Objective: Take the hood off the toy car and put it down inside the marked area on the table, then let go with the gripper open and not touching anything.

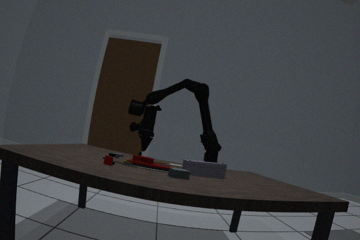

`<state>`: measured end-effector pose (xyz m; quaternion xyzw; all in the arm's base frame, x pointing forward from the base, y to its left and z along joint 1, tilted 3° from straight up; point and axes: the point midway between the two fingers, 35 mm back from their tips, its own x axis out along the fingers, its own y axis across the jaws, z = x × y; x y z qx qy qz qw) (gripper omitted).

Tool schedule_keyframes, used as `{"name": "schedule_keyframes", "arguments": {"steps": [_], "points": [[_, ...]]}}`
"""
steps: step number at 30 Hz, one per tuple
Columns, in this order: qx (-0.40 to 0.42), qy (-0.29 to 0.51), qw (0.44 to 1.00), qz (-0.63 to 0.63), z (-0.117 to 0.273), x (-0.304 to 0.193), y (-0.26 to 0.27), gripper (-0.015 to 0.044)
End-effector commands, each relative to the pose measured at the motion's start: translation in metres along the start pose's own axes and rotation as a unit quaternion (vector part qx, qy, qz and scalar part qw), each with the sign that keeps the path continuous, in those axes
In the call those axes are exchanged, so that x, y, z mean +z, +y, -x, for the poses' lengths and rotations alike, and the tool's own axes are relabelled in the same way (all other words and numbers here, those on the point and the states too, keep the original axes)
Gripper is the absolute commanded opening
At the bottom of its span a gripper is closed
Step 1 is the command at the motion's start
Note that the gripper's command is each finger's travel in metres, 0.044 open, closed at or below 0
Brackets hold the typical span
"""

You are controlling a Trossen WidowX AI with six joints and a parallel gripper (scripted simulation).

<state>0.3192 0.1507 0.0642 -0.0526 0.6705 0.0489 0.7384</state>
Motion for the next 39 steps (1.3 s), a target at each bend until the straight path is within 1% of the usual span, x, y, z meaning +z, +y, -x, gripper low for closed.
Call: {"name": "schedule_keyframes", "arguments": {"steps": [1,39], "points": [[0.0,0.008,1.0,0.001,-0.007,-0.003,0.0,0.044],[0.0,0.008,1.0,0.001,-0.026,-0.004,0.0,0.044]]}}
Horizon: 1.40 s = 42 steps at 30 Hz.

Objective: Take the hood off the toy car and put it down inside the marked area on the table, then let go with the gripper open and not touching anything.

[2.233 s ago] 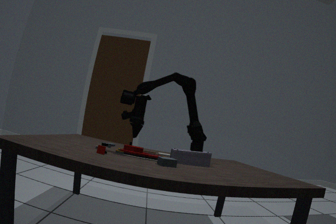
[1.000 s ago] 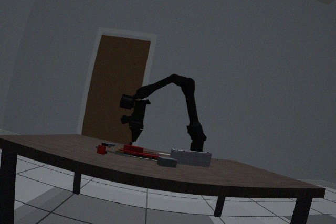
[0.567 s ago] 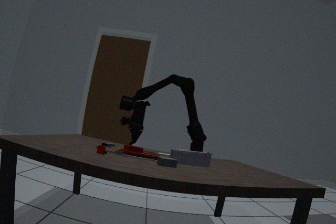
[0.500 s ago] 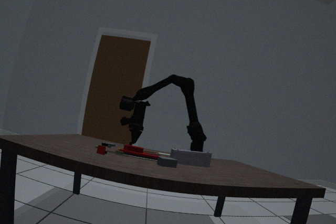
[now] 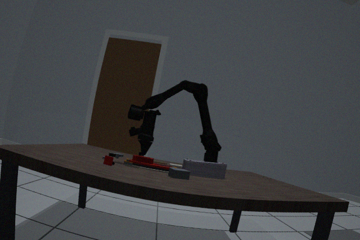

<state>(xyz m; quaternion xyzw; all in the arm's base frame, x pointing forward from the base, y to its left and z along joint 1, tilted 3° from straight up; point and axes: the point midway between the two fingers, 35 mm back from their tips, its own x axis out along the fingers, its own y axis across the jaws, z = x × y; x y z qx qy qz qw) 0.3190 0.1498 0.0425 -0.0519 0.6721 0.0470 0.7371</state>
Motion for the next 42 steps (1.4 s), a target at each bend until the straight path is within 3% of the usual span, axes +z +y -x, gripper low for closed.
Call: {"name": "schedule_keyframes", "arguments": {"steps": [1,42], "points": [[0.001,0.006,1.0,0.002,-0.004,-0.002,0.0,0.044],[0.001,0.006,1.0,0.002,-0.022,-0.002,0.0,0.044]]}}
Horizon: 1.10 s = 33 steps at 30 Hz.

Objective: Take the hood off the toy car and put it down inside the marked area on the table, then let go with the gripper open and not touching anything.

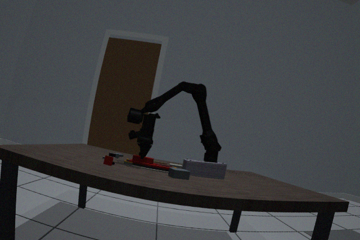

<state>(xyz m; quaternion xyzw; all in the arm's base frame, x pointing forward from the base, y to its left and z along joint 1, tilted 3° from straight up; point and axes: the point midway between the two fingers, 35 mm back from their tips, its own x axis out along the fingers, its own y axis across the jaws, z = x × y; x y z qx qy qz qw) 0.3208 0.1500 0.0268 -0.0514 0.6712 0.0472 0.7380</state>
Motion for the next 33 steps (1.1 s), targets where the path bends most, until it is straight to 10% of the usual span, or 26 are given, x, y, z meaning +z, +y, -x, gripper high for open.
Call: {"name": "schedule_keyframes", "arguments": {"steps": [1,13,26,33], "points": [[0.0,0.007,1.0,0.003,-0.0066,-0.0027,0.0,0.044],[0.0,0.007,1.0,0.003,-0.0083,-0.0028,0.0,0.044],[-0.001,0.002,1.0,0.0,-0.0048,-0.0011,-0.0003,0.0275],[-0.001,0.002,1.0,0.0,-0.002,-0.0009,-0.0003,0.0091]]}}
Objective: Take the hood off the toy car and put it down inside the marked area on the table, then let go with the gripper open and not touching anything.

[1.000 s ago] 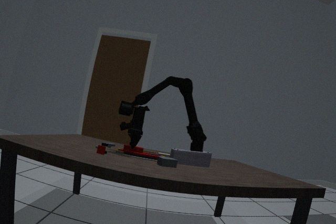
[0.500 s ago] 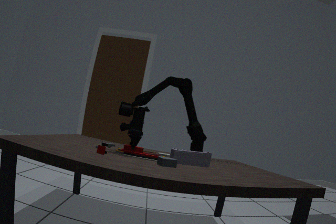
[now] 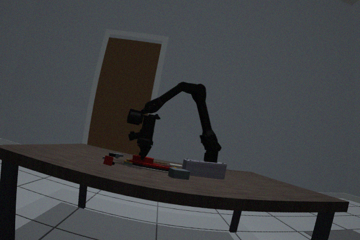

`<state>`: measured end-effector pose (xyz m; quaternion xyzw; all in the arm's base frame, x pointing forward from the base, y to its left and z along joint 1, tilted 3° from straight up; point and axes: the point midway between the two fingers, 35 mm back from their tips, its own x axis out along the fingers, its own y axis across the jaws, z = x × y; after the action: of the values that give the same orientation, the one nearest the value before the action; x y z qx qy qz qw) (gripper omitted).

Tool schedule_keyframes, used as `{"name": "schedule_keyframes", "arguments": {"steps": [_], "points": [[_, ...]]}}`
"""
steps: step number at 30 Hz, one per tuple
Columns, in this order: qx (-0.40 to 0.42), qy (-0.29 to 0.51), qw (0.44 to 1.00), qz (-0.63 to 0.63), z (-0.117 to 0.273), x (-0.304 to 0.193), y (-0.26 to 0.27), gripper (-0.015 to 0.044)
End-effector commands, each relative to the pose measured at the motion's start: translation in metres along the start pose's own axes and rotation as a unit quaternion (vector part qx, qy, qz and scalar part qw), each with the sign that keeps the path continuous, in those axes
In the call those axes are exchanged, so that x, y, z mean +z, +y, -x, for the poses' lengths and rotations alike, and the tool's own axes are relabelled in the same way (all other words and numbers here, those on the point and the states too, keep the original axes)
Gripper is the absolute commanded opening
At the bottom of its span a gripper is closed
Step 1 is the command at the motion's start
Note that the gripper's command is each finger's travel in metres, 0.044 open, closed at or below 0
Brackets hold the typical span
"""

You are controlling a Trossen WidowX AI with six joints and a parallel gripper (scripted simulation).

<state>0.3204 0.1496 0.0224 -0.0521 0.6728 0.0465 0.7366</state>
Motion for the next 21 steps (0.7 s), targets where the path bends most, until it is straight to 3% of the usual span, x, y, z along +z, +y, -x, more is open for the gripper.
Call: {"name": "schedule_keyframes", "arguments": {"steps": [1,4,21], "points": [[0.0,0.0,1.0,0.0,0.003,0.0,0.0,0.0065],[0.0,0.0,1.0,0.0,0.005,0.0,0.0,0.0],[0.0,0.0,1.0,0.0,0.016,0.0,0.0,0.0]]}}
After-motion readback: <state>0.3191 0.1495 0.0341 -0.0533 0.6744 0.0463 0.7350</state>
